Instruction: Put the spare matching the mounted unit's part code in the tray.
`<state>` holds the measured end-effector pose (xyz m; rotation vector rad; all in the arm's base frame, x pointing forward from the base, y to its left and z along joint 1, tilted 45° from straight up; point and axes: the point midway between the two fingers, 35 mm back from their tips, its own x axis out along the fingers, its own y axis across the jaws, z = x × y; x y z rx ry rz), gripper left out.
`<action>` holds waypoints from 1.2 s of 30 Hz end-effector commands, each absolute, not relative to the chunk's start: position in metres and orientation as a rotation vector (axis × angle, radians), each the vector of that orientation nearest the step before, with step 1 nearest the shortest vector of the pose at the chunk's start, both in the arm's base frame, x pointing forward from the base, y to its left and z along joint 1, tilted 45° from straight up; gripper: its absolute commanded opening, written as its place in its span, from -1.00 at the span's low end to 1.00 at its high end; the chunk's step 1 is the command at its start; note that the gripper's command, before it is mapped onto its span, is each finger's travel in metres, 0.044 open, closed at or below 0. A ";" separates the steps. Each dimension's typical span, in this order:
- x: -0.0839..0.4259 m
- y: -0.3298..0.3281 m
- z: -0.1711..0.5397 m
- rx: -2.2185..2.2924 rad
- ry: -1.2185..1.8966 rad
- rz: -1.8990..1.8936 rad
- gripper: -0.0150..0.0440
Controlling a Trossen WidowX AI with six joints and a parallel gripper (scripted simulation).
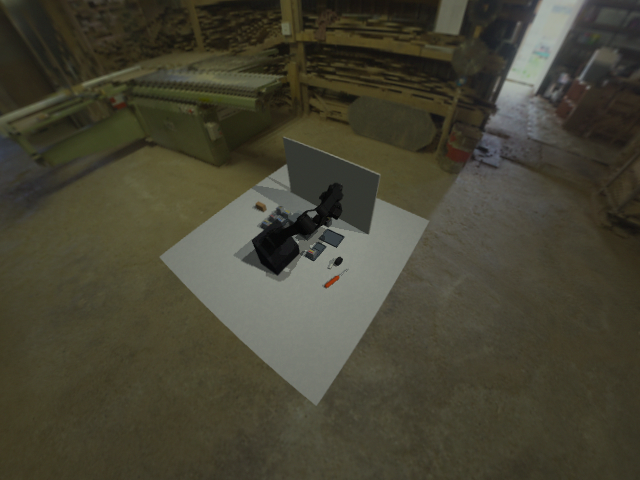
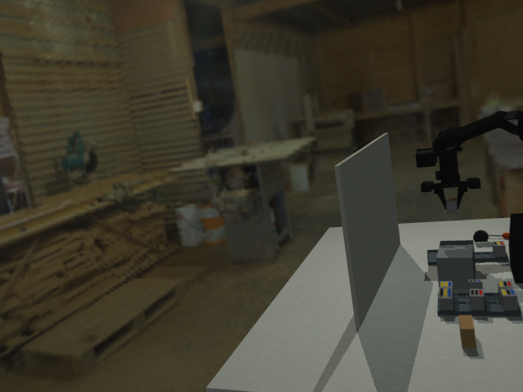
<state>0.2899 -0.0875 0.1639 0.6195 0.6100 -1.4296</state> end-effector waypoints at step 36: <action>0.343 -0.108 0.143 0.612 0.617 -1.434 -0.49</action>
